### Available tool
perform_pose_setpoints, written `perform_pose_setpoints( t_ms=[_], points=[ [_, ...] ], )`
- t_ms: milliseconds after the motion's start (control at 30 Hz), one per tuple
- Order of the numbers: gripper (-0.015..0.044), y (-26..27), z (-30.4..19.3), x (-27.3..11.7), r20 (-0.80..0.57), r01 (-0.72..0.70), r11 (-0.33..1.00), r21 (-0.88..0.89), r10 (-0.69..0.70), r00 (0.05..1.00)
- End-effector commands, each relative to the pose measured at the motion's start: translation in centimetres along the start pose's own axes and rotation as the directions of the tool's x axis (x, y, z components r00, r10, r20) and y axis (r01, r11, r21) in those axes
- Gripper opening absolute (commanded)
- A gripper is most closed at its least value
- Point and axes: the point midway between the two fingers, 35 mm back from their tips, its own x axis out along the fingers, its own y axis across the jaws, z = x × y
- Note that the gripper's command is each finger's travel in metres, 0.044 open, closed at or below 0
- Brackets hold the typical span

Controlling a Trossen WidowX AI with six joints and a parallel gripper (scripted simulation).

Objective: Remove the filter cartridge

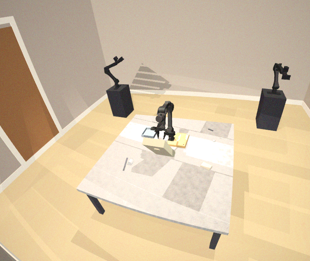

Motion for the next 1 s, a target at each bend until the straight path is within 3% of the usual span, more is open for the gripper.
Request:
perform_pose_setpoints(
  t_ms=[0,467,967],
  points=[
    [0.0000,0.0,0.5,-1.9,0.012,0.002,1.000,0.005,-0.002,1.000],
    [0.0000,-0.1,0.3,-7.4,0.009,0.002,1.000,0.005,-0.002,1.000],
    [0.0000,-4.0,0.6,-6.6,-0.003,0.005,1.000,0.002,-0.005,1.000]
  ],
)
